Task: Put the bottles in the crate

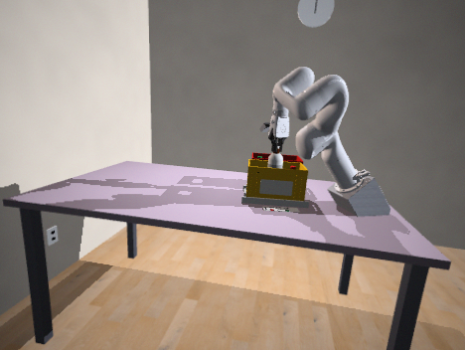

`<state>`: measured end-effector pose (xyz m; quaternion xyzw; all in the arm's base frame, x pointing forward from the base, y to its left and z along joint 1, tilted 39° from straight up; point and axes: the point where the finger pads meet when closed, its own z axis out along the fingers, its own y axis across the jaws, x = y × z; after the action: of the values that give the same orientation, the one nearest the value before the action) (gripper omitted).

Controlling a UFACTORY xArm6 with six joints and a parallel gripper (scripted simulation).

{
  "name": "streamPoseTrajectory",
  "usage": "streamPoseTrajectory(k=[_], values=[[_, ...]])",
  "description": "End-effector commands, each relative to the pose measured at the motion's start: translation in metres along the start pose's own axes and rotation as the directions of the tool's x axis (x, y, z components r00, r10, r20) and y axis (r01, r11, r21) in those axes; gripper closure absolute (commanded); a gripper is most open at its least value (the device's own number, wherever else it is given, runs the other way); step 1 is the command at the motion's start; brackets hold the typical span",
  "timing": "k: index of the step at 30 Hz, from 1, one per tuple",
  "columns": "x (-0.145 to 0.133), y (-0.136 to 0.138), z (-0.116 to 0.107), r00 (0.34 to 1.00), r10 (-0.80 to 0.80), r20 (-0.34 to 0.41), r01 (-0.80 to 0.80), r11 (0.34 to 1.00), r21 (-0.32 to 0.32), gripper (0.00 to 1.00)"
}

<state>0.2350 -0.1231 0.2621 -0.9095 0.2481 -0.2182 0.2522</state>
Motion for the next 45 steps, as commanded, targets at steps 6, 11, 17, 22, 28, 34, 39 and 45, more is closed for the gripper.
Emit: streamPoseTrajectory(k=[6, 11, 17, 22, 28, 34, 39, 45], values=[[0.001, 0.000, 0.008, 1.000, -0.001, -0.003, 0.001, 1.000, -0.002, 1.00], [0.001, 0.000, 0.013, 1.000, -0.001, -0.003, 0.001, 1.000, -0.002, 1.00], [0.001, 0.000, 0.019, 1.000, -0.001, -0.003, 0.001, 1.000, -0.002, 1.00], [0.001, 0.000, 0.022, 1.000, -0.001, -0.003, 0.001, 1.000, -0.002, 1.00], [0.001, 0.000, 0.028, 1.000, -0.001, -0.003, 0.001, 1.000, -0.002, 1.00], [0.001, 0.000, 0.034, 1.000, -0.001, -0.003, 0.001, 1.000, -0.002, 1.00], [0.001, 0.000, 0.037, 1.000, -0.001, -0.003, 0.001, 1.000, -0.002, 1.00], [0.001, 0.000, 0.043, 1.000, -0.001, -0.003, 0.001, 1.000, -0.002, 1.00]])
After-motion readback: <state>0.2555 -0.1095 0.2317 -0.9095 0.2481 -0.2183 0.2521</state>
